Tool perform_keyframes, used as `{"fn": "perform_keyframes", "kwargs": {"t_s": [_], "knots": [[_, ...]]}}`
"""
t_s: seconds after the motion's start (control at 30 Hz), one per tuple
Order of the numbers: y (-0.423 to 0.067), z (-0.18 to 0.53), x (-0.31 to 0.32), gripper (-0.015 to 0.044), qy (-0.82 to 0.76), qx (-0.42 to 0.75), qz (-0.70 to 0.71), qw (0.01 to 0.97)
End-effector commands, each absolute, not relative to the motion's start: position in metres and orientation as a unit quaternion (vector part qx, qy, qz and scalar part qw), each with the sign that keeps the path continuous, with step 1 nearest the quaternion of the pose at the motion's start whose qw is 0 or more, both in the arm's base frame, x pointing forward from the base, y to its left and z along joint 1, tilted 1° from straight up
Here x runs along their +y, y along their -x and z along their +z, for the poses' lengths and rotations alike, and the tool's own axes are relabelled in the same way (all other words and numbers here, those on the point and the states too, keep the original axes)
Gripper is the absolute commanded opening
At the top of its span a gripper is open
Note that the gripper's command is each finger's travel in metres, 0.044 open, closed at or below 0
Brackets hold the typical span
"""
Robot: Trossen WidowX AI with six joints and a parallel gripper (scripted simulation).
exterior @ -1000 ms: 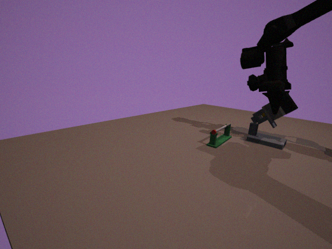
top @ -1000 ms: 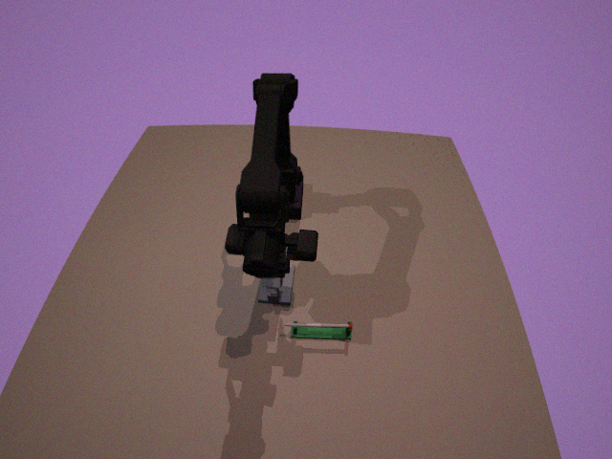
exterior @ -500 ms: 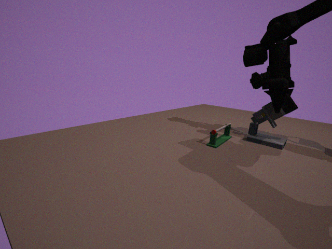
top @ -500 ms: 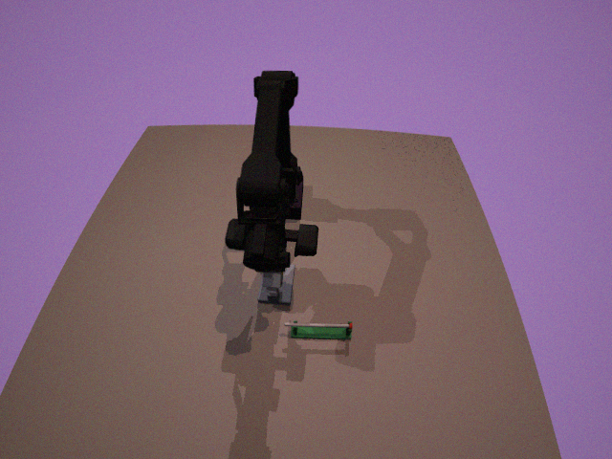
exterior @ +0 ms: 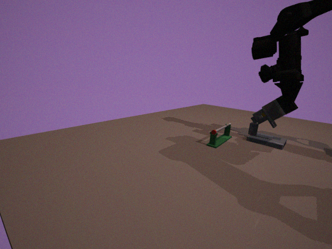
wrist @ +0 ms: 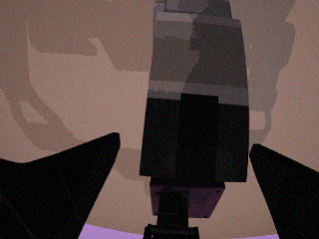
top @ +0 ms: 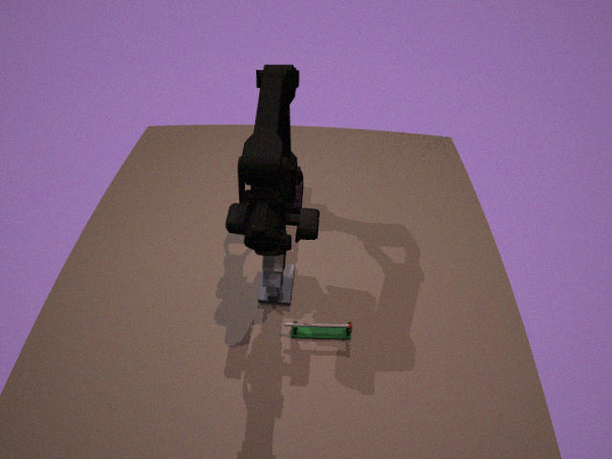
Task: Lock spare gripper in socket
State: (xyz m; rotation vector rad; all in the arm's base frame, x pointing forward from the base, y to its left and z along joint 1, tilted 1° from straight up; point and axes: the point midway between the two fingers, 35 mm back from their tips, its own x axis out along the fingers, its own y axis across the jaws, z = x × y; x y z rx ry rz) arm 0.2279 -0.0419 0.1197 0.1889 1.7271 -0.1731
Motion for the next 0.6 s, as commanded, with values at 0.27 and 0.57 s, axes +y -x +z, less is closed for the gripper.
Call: {"fn": "perform_keyframes", "kwargs": {"t_s": [0.27,0.57], "knots": [[-0.210,0.136,-0.038,0.0440,-0.082,0.758,-0.075,0.642],[-0.199,0.147,-0.035,0.0440,-0.081,0.759,-0.075,0.642]]}}
